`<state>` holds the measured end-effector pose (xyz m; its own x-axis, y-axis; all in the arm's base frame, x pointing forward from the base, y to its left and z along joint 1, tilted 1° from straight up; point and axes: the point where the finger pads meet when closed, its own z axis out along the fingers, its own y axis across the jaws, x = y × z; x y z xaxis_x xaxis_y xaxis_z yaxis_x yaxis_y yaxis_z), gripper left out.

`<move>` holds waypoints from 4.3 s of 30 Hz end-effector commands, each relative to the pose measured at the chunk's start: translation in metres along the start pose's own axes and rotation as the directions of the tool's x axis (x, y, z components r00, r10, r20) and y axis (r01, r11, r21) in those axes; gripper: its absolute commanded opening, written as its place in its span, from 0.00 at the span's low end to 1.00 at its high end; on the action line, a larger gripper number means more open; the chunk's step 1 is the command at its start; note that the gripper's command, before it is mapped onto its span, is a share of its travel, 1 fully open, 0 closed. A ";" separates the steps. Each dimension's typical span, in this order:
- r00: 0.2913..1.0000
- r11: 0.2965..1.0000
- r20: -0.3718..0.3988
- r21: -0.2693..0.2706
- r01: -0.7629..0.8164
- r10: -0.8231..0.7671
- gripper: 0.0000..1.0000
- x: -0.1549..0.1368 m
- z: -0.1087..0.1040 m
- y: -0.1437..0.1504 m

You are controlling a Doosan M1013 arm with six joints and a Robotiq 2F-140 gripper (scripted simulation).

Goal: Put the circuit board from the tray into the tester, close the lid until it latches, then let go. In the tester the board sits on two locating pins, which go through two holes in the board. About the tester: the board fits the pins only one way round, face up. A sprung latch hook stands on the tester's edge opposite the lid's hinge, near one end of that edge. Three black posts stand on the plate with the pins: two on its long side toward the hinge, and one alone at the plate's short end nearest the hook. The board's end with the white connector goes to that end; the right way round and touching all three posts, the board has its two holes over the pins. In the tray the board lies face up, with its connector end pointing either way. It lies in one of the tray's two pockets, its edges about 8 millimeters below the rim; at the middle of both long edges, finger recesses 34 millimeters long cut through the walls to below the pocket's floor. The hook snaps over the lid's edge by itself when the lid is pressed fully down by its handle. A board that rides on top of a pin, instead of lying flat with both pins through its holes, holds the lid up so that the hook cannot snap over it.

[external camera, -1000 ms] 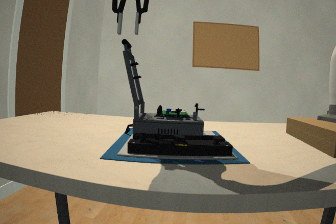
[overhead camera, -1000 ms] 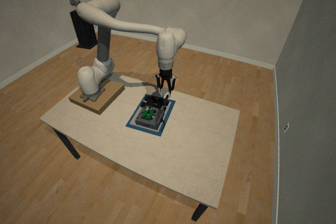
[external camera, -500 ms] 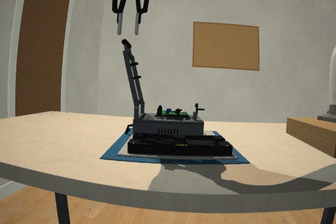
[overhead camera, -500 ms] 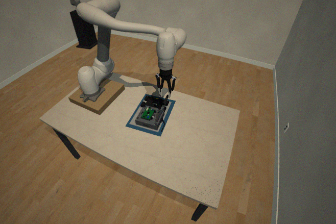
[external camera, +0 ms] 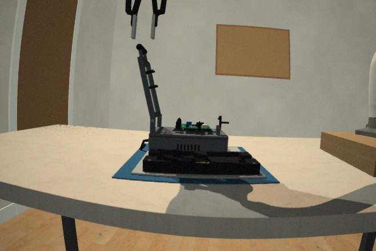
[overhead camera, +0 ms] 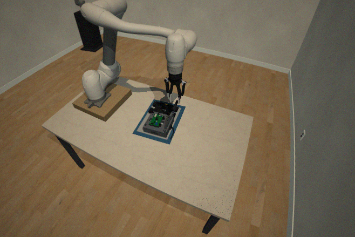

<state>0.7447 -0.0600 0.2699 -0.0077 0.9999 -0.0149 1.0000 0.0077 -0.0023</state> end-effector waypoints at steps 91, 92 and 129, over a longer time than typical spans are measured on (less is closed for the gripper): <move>1.000 1.000 0.000 0.000 0.000 0.000 0.30 0.000 0.042 0.000; 1.000 1.000 0.000 0.000 0.000 0.000 0.30 0.000 0.042 0.000; 1.000 1.000 0.000 0.000 0.000 0.000 0.00 0.000 0.042 0.000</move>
<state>0.7446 -0.0606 0.2282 -0.0077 0.9999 -0.0149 1.0000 0.0077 -0.0022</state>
